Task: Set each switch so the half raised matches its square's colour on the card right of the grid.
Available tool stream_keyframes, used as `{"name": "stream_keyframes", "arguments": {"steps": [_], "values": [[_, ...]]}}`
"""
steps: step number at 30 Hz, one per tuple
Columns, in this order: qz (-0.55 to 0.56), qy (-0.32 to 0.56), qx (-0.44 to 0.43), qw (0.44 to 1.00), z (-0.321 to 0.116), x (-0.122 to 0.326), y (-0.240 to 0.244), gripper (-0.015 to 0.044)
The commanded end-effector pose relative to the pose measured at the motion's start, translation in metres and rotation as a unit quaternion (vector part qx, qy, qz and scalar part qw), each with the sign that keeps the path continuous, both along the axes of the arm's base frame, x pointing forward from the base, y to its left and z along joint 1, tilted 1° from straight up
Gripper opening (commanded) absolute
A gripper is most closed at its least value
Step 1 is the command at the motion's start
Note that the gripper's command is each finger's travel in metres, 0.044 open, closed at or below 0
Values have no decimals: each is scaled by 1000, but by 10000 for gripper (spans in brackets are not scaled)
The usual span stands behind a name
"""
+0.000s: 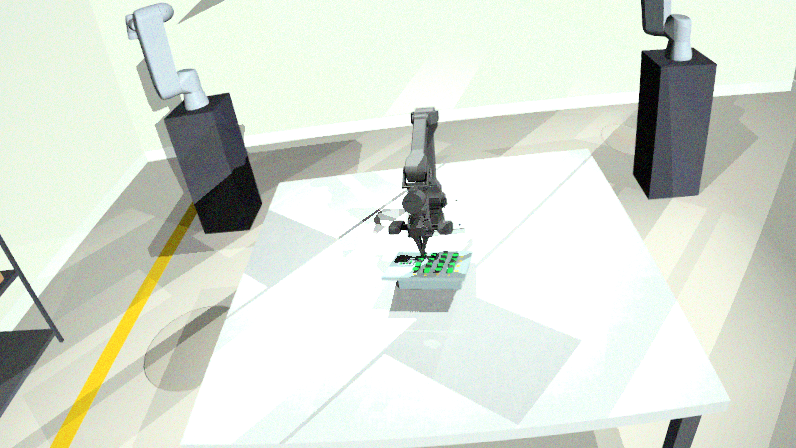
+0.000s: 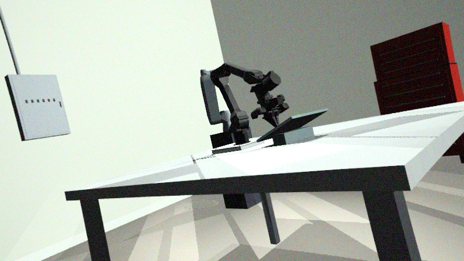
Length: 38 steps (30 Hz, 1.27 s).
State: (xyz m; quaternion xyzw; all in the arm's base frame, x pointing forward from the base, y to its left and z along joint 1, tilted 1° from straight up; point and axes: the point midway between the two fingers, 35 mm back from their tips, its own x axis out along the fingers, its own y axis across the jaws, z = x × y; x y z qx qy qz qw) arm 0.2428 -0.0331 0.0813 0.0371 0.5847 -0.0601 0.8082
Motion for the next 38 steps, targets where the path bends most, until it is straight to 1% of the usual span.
{"name": "stream_keyframes", "arguments": {"steps": [1,7,12,18,20,25,38], "values": [[3,3,2,1000,-2,-1,1,0],[0,0,0,1000,1,-1,0,0],[3,-9,1,1000,57,-22,4,0],[3,-10,1,1000,59,-23,4,0],[3,-9,1,1000,63,-16,9,0],[3,-11,3,1000,82,27,45,0],[3,-11,3,1000,83,29,47,0]]}}
